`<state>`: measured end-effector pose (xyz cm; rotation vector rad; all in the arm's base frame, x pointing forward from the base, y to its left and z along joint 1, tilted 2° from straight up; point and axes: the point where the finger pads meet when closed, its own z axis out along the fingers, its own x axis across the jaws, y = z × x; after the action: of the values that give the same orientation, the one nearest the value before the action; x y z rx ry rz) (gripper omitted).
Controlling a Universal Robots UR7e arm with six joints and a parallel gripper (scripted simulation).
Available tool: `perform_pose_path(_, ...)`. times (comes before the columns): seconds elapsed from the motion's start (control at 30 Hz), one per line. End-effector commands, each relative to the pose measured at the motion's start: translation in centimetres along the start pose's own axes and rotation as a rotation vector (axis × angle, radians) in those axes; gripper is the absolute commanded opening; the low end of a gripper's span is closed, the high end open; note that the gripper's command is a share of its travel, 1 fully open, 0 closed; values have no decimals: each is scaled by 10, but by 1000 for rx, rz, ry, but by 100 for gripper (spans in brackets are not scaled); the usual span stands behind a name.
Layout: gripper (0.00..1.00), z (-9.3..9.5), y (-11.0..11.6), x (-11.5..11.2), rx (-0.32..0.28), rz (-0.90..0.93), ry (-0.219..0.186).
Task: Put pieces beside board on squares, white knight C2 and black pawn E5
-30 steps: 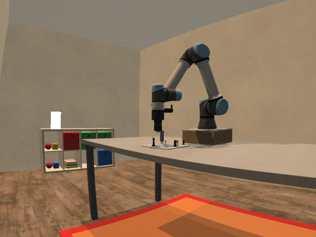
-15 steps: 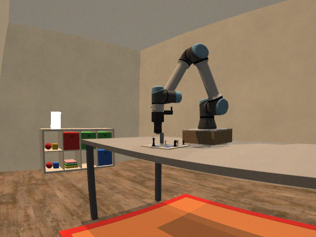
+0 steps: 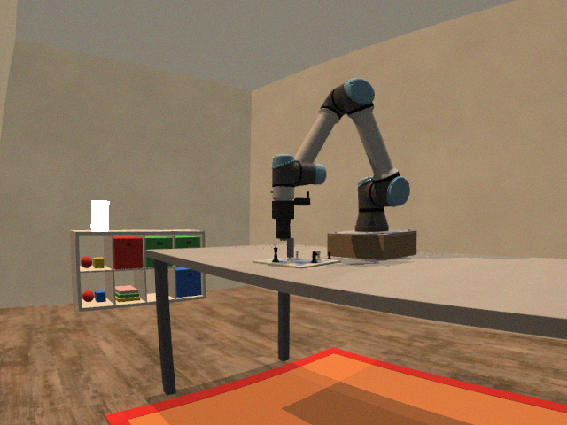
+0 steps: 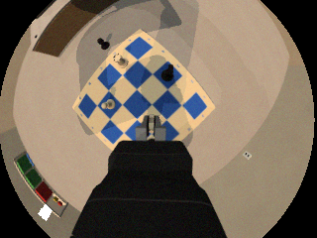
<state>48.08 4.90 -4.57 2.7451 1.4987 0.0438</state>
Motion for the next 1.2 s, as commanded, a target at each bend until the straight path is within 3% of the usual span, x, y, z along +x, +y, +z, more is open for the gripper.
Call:
perform_pose_path(0.0,0,0,0,0,-1,0,1)
perform_pose_path(1.17,0,3,0,0,-1,0,1)
